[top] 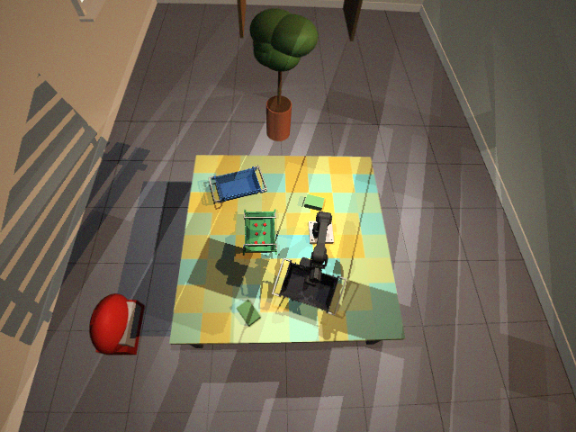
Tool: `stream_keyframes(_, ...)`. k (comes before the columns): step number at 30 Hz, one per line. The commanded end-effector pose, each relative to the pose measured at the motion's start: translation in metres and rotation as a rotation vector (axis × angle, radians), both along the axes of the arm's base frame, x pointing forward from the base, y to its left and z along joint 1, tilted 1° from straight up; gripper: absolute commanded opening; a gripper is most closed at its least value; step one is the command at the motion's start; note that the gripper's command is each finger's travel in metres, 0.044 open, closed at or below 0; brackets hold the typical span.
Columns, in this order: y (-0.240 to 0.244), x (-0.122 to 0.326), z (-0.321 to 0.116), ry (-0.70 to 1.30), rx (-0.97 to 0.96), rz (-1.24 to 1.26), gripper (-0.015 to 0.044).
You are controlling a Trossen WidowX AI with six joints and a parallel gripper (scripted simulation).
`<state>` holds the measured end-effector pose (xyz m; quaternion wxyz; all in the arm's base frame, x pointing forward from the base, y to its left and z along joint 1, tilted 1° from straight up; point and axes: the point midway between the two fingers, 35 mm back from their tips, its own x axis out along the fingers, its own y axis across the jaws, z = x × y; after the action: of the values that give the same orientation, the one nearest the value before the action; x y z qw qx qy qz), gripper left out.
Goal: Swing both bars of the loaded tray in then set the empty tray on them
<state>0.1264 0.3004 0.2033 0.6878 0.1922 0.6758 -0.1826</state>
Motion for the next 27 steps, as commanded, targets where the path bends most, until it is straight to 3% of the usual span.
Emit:
stream_keyframes(1, -0.005, 0.013, 0.005, -0.007, 0.018, -0.041, 0.0)
stream_keyframes(27, -0.063, 0.095, 0.005, -0.007, 0.02, -0.313, 0.0)
